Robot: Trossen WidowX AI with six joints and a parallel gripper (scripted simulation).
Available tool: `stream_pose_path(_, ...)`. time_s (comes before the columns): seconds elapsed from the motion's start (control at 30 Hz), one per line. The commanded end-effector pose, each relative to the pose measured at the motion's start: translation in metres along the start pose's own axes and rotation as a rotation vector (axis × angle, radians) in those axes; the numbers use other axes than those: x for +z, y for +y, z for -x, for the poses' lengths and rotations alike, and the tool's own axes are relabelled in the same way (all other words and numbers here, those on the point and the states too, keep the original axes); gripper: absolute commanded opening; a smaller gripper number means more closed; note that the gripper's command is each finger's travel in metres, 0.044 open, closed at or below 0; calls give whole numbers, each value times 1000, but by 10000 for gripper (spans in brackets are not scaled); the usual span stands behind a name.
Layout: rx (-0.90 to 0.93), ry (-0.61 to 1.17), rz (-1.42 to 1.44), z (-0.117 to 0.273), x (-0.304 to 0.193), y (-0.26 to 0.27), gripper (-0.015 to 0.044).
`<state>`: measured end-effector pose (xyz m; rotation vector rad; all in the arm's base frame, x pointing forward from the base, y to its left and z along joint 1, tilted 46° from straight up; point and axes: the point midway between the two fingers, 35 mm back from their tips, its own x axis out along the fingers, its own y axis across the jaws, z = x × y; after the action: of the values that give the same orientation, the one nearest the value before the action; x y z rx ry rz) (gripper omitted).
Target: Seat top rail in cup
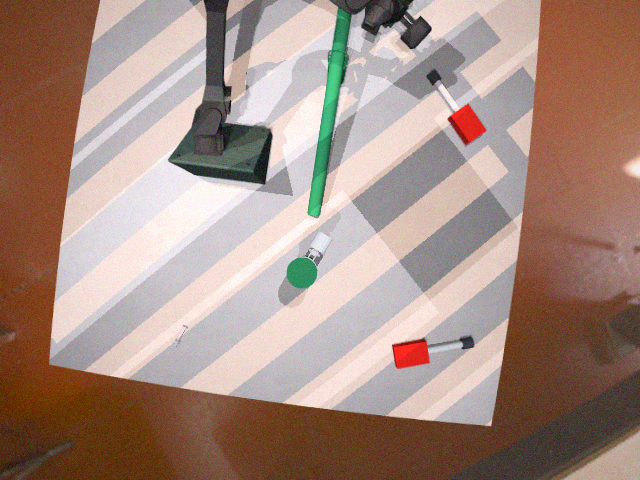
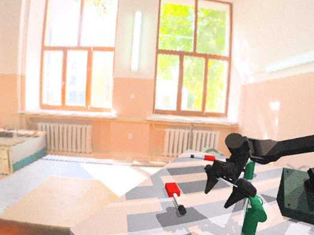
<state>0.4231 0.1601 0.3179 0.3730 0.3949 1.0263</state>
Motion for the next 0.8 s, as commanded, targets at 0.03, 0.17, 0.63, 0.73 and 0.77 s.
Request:
stream_pose_path(0.03, -138, 38, -59, 35, -26, -48, 440)
stream_pose_path(0.17, -248, 67, -115, 71, -49, -83, 440)
stream_pose_path(0.63, -590, 164, -442, 244, -183, -146, 440)
stream_pose_path(0.73, -617, 157, -565, 277, -216, -135, 440)
stream_pose_path(0.77, -621, 151, -605, 286, -227, -130, 440)
